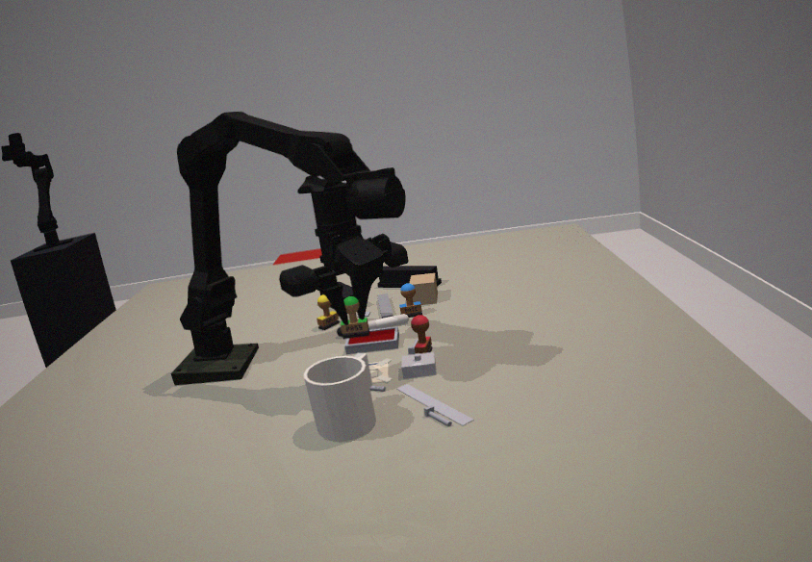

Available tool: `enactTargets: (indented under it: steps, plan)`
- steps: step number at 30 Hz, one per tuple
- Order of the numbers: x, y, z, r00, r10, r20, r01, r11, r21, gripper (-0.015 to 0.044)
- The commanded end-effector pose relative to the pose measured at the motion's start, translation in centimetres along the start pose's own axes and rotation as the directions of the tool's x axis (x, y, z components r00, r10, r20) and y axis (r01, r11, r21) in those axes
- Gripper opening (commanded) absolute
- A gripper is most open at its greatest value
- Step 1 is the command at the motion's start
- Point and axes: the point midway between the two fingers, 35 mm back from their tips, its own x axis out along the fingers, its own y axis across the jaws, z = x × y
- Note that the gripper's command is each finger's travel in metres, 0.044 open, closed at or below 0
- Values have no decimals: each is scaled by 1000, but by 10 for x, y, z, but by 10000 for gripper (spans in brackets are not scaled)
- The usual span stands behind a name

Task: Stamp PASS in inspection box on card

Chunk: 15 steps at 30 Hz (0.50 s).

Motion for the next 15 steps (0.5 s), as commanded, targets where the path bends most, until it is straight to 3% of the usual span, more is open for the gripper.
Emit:
enactTargets:
  steps: [1, 15]
  plan:
    - [1, -1, 1, 1000, 3, -2, -3, 1000, 27, 0]
    - [10, 0, 2, 1000, 3, -2, -3, 1000, 27, 0]
